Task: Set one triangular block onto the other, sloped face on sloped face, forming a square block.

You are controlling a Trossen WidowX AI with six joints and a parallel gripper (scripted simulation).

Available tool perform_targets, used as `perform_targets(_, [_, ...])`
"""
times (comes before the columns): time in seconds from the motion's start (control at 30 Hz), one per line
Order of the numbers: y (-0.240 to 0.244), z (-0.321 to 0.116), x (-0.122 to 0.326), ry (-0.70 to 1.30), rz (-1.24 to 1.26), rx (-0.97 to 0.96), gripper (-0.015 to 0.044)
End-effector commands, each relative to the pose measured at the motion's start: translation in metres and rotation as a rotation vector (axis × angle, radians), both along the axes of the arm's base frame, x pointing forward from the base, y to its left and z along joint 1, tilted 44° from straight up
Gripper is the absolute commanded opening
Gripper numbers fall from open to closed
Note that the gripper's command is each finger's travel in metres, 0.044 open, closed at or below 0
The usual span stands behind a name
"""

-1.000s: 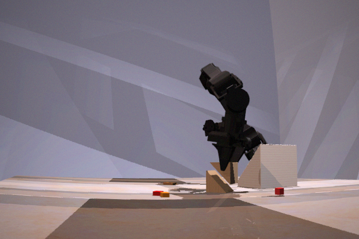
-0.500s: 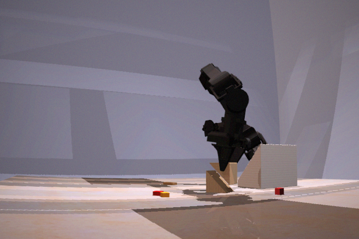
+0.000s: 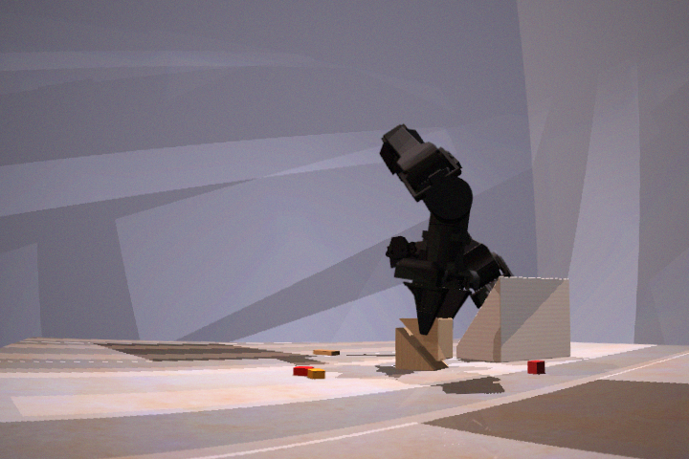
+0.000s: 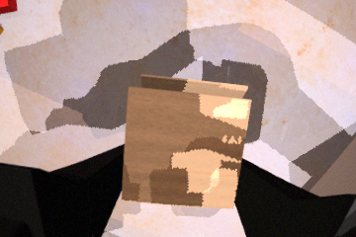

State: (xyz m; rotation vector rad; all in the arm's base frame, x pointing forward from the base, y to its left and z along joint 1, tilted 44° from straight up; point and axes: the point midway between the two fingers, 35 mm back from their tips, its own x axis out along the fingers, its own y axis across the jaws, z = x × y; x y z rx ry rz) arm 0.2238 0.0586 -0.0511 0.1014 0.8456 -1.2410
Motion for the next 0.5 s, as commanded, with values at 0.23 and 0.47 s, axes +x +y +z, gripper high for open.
perform_targets(0.23, [-0.008, -0.0028, 0.0005, 0.005, 0.005, -0.008, 0.0])
perform_targets(0.47, [-0.0122, -0.0044, 0.0009, 0.004, 0.004, -0.009, 0.0])
